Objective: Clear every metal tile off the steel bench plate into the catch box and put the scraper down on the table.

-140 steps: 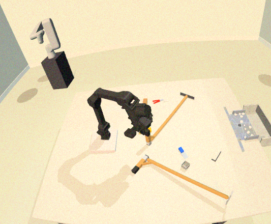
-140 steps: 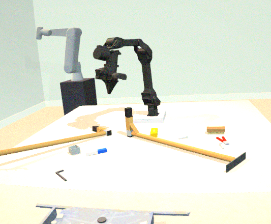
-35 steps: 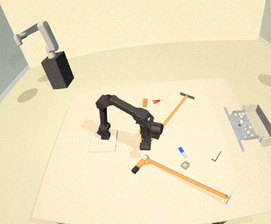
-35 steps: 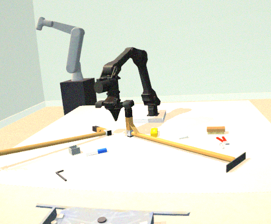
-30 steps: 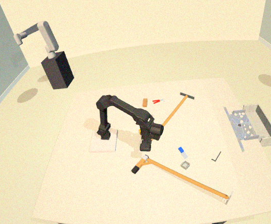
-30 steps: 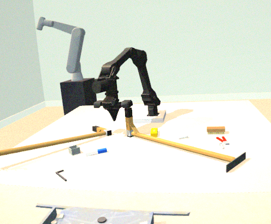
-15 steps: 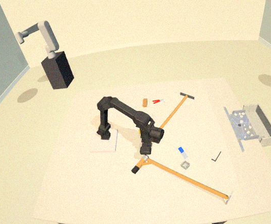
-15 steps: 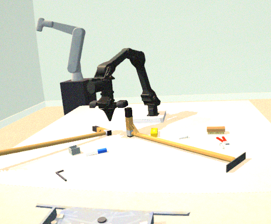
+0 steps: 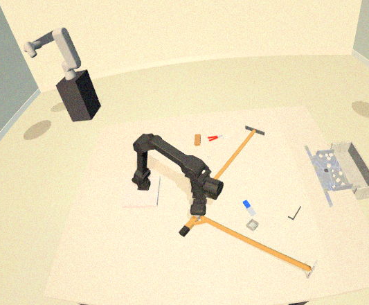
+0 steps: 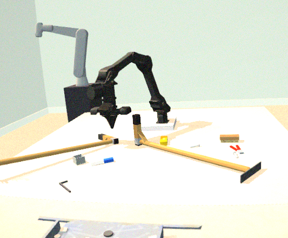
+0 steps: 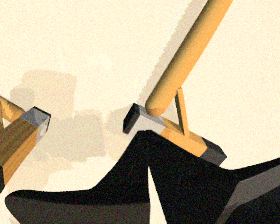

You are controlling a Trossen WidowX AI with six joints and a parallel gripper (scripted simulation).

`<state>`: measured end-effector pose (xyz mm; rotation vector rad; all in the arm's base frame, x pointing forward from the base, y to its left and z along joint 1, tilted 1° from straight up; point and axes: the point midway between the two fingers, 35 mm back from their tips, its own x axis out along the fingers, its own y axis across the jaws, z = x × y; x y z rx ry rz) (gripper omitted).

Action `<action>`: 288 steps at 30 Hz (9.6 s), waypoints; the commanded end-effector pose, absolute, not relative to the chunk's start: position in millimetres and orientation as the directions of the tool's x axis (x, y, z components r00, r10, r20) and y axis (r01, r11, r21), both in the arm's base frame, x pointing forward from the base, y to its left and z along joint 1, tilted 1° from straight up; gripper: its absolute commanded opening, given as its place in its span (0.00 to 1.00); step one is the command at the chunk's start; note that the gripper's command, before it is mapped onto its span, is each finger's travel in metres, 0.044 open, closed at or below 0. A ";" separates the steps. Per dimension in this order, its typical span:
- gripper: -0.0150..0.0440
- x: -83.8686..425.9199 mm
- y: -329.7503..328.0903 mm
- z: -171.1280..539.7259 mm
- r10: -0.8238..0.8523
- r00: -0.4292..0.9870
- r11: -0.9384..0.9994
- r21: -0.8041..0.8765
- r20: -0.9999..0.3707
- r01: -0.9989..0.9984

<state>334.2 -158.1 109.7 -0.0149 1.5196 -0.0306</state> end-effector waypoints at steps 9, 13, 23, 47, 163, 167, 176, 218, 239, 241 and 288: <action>0.25 335.0 -177.7 109.7 -0.031 0.049 1.000 -0.030 -0.998 0.007; 0.25 334.8 -184.0 109.8 -0.031 0.049 0.999 -0.031 -0.998 0.007; 0.25 333.6 -199.9 110.1 -0.033 0.048 0.999 -0.033 -0.998 0.007; 0.25 327.5 -238.4 110.1 -0.037 0.048 0.999 -0.037 -0.998 0.007; 0.25 429.1 69.0 171.1 -0.002 0.088 0.744 -0.061 -0.996 -0.666; 0.25 426.6 90.3 168.3 0.001 0.083 0.712 -0.058 -0.997 -0.699; 0.25 417.0 137.9 162.1 0.006 0.072 0.637 -0.051 -0.997 -0.769; 0.25 401.0 210.2 106.8 0.010 0.055 0.511 -0.043 -0.998 -0.859; 0.25 402.4 209.9 64.7 0.009 0.055 0.511 -0.043 -0.998 -0.859; 0.25 402.2 209.7 60.7 0.009 0.055 0.511 -0.043 -0.998 -0.859; 0.25 429.9 196.1 41.1 0.017 0.078 0.511 -0.058 -0.997 -0.858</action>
